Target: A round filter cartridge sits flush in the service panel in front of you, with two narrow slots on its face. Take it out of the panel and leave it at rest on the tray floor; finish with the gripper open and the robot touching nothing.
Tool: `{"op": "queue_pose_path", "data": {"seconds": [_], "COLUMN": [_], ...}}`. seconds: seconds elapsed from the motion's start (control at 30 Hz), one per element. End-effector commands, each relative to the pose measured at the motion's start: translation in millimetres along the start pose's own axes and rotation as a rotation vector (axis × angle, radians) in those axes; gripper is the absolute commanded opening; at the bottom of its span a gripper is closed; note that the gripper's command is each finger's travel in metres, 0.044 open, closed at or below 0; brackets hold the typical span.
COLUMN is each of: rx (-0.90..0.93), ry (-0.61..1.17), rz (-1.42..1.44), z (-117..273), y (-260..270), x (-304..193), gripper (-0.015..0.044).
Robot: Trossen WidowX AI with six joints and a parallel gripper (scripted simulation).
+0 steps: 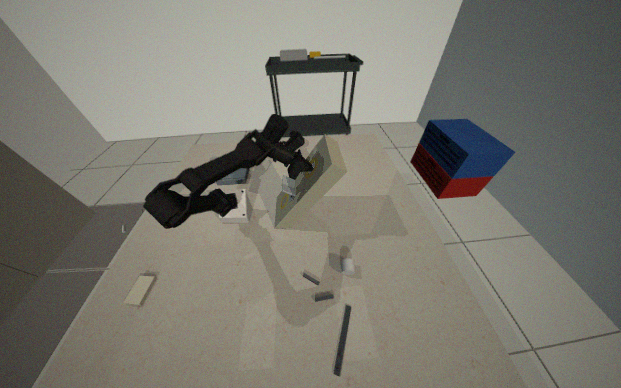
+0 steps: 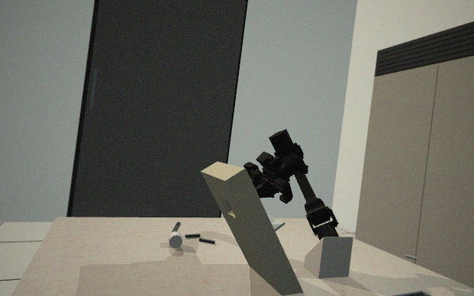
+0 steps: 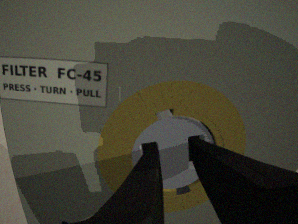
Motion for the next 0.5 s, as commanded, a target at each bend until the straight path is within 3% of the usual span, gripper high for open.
{"op": "queue_pose_path", "data": {"seconds": [0.0,0.47], "rx": [0.006,-0.003], "ry": [0.001,-0.001], "rz": [0.002,0.005], "z": [-3.3,-2.7], "y": [1.0,0.3], "x": [-0.3,0.3], "gripper": [0.0091,0.0084]}}
Point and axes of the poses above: the point midway between the two fingers, 35 mm back from their tips, its own z axis back along the fingers, its own y axis across the jaws, x = y × z, the point moved 1 cm from there along z, back along the fingers, and after that the axes turned 5 degrees about z, right-handed, at the moved point
